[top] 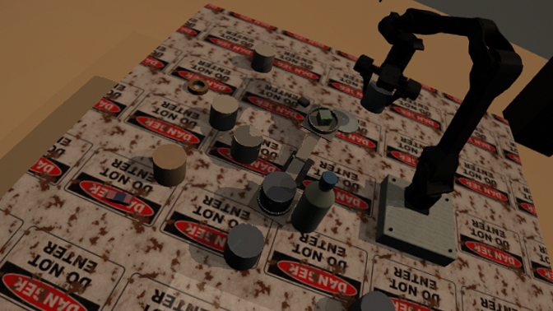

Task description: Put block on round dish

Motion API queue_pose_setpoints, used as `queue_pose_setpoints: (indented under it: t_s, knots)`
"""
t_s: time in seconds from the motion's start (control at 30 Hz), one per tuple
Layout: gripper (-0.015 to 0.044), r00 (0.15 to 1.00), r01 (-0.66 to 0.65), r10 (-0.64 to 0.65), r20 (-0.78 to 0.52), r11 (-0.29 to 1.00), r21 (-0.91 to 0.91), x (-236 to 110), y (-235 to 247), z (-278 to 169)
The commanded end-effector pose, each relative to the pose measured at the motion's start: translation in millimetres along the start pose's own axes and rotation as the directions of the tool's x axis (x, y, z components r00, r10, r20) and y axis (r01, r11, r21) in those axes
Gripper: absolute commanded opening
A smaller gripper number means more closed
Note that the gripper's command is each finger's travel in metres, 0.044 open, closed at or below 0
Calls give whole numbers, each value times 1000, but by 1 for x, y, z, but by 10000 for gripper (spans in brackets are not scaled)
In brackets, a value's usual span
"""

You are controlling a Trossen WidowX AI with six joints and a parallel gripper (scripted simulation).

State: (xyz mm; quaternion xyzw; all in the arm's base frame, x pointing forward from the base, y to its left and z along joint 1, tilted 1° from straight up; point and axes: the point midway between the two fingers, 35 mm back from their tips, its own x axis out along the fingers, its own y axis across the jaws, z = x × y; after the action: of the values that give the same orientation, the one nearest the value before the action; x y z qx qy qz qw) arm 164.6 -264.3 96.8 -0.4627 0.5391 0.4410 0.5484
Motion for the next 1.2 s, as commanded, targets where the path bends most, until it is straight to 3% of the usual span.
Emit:
queue_pose_setpoints:
  t_s: [0.0,0.33,0.77,1.17]
  knots:
    - [0,1000,-3,3,1,1000,-7,6,10,-7]
    - [0,1000,-3,3,-1,1000,-11,19,38,-24]
    - [0,1000,-3,3,-1,1000,-12,56,38,-24]
    - [0,1000,-3,3,-1,1000,-12,69,38,-24]
